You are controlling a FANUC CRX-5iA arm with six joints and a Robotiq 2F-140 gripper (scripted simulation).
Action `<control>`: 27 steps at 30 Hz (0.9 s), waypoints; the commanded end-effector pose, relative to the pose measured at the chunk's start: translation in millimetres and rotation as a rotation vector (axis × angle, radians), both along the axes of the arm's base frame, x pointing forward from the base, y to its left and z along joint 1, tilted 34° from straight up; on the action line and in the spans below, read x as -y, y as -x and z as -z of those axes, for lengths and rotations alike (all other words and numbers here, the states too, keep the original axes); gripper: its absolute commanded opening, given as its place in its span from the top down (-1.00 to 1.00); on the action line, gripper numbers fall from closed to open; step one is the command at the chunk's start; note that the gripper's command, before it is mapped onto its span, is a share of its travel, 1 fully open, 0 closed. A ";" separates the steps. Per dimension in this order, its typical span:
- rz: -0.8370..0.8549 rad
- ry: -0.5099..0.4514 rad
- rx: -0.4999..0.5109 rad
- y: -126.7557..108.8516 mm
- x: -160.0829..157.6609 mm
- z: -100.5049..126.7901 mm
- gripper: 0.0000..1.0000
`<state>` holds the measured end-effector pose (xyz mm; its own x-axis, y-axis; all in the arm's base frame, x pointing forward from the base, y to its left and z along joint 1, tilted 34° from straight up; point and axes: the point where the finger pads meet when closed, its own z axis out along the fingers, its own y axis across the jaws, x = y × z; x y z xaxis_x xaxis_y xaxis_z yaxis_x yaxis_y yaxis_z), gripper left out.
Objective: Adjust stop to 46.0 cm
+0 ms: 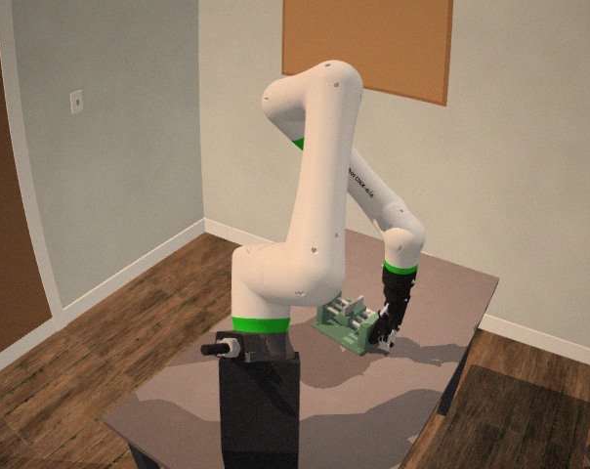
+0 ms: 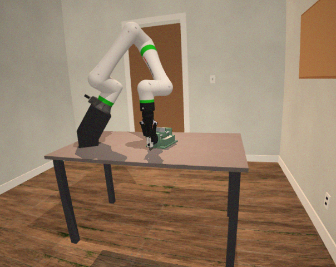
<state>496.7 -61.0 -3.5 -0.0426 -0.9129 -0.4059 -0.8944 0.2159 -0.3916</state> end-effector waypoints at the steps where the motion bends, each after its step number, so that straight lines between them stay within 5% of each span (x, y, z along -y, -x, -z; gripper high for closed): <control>1: 0.000 0.000 0.001 -0.9 0.5 -0.7 0.92; 27: 0.000 0.000 0.001 -3.8 1.6 -2.8 0.92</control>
<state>500.3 -62.3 -1.0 -0.0426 -0.9129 -0.4059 -0.8945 0.2159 -0.3916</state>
